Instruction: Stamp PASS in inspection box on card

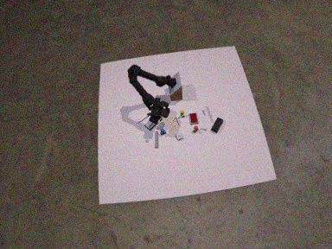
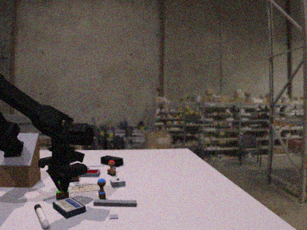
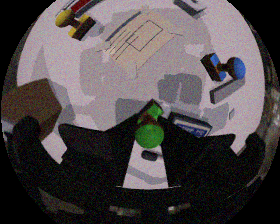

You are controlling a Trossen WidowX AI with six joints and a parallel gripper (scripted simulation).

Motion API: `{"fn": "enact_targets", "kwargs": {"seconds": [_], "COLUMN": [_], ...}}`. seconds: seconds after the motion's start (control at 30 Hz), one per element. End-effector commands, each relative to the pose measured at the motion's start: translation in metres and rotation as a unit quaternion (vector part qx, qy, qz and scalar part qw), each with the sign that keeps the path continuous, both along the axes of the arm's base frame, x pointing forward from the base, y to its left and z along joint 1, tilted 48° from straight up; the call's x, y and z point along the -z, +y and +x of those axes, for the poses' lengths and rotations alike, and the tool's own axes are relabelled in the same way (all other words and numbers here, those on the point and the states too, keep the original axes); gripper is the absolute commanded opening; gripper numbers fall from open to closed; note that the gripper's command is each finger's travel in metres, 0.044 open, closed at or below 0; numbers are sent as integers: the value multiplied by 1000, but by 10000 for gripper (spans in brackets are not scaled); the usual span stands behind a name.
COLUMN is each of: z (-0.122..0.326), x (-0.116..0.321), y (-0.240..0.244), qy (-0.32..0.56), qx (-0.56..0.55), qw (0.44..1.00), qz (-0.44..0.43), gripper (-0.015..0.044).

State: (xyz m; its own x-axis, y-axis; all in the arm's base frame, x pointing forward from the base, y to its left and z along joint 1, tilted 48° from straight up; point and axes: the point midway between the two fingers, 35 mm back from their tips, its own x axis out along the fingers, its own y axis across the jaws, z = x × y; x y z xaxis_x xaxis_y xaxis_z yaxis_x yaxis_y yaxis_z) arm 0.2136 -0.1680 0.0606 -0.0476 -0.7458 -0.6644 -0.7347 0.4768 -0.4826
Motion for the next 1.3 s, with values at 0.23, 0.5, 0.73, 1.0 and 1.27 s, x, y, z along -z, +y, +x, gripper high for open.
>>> {"fn": "enact_targets", "kwargs": {"seconds": [0.23,0.5,0.73,1.0,1.27], "z": [0,9,6,6,5], "x": [0,-59,-76,-76,-75], "y": [0,74,89,89,89], "qy": [-1,1,2,2,4], "qx": [1,-1,-1,-1,-3], "qw": [1000,1000,1000,1000,1000], "qz": [0,10,4,4,2], "gripper": [258,258,258,258,258]}}
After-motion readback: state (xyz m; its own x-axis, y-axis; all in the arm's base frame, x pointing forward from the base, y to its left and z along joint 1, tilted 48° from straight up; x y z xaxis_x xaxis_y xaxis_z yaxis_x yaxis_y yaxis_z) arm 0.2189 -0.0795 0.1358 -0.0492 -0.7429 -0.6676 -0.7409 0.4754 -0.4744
